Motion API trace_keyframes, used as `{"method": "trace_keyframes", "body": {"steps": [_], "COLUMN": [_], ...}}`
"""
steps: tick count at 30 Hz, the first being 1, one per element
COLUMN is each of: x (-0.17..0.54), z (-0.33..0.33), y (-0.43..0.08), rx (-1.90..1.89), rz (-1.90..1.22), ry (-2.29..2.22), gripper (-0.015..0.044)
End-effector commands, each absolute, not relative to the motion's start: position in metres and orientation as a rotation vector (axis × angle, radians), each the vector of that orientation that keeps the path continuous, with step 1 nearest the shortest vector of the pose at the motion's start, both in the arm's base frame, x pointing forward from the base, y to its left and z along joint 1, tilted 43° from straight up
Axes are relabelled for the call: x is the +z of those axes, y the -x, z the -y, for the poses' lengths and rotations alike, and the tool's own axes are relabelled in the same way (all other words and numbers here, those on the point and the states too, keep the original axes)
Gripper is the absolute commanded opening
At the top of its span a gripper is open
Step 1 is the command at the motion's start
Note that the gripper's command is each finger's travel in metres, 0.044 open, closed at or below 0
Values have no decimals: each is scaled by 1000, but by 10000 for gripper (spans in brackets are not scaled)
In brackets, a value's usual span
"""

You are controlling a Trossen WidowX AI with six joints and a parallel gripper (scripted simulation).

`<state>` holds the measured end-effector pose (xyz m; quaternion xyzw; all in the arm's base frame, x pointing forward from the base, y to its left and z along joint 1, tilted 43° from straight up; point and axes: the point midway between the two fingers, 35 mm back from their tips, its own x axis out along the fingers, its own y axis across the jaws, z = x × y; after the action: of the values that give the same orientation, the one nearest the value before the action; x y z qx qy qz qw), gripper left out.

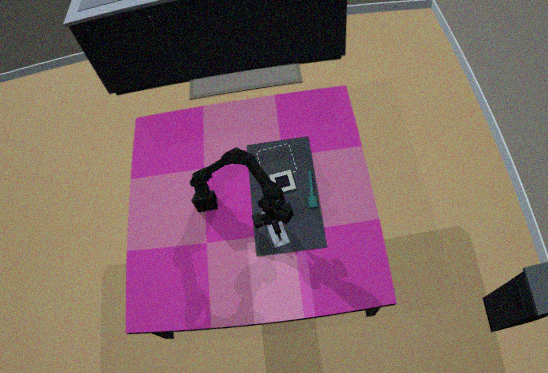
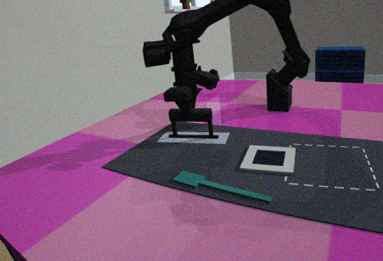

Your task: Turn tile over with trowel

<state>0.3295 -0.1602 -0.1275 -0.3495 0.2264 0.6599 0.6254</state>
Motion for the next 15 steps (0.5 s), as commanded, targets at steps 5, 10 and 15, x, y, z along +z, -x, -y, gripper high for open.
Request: {"method": "trace_keyframes", "body": {"steps": [5,10,15], "x": [-129,-129,-129], "z": [159,159,159], "y": [-330,-330,-330], "rx": [1512,1512,1495], "rz": [-517,-517,-549], "ry": [796,796,761], "gripper": [130,130,130]}}
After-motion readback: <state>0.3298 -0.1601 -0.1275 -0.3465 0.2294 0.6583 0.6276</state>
